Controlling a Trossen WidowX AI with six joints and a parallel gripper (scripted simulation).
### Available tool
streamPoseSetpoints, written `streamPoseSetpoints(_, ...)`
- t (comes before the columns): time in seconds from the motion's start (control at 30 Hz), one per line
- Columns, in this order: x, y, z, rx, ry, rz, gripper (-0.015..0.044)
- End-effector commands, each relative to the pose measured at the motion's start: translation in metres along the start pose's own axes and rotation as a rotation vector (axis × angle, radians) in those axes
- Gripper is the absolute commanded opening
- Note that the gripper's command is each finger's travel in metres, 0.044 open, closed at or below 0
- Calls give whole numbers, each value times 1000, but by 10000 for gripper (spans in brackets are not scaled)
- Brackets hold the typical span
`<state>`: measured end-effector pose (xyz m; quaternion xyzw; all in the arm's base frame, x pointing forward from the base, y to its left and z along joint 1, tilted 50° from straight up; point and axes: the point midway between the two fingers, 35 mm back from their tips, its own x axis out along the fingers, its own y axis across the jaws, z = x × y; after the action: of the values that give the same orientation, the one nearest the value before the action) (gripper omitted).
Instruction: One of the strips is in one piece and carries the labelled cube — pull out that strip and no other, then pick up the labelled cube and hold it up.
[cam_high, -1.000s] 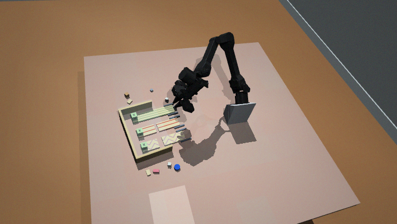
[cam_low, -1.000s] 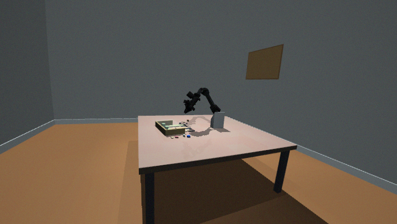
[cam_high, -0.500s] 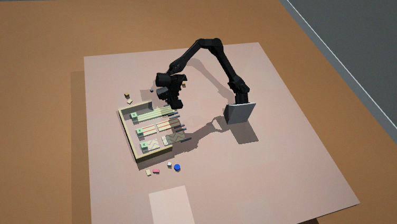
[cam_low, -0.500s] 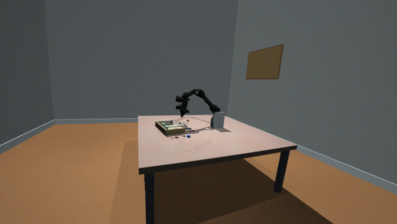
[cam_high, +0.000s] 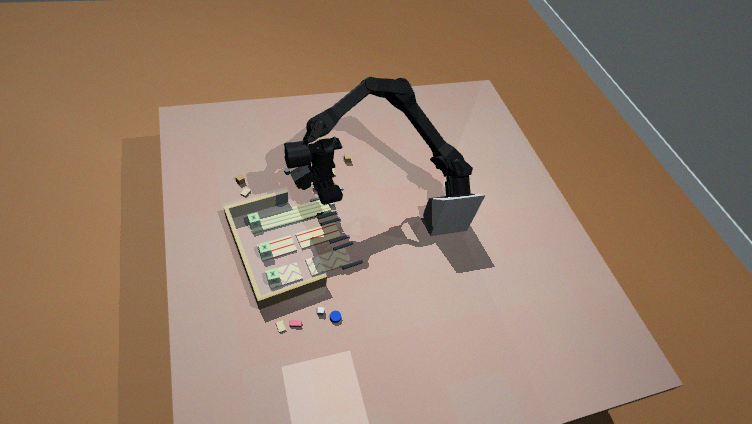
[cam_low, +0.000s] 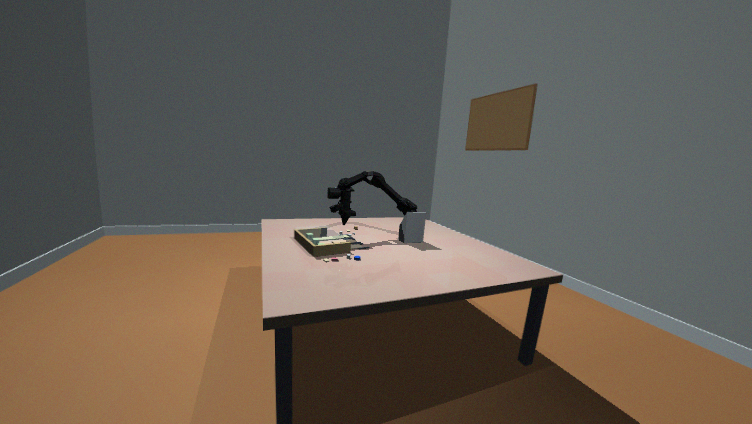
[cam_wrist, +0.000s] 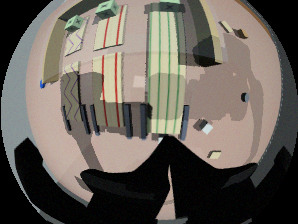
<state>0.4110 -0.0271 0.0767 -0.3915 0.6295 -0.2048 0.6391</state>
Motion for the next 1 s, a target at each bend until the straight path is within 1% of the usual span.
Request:
streamPoseSetpoints(0.0, 10, 1, 0, -4, 10, 6, 0)
streamPoseSetpoints(0.97, 57, 0, -2, -4, 10, 4, 0)
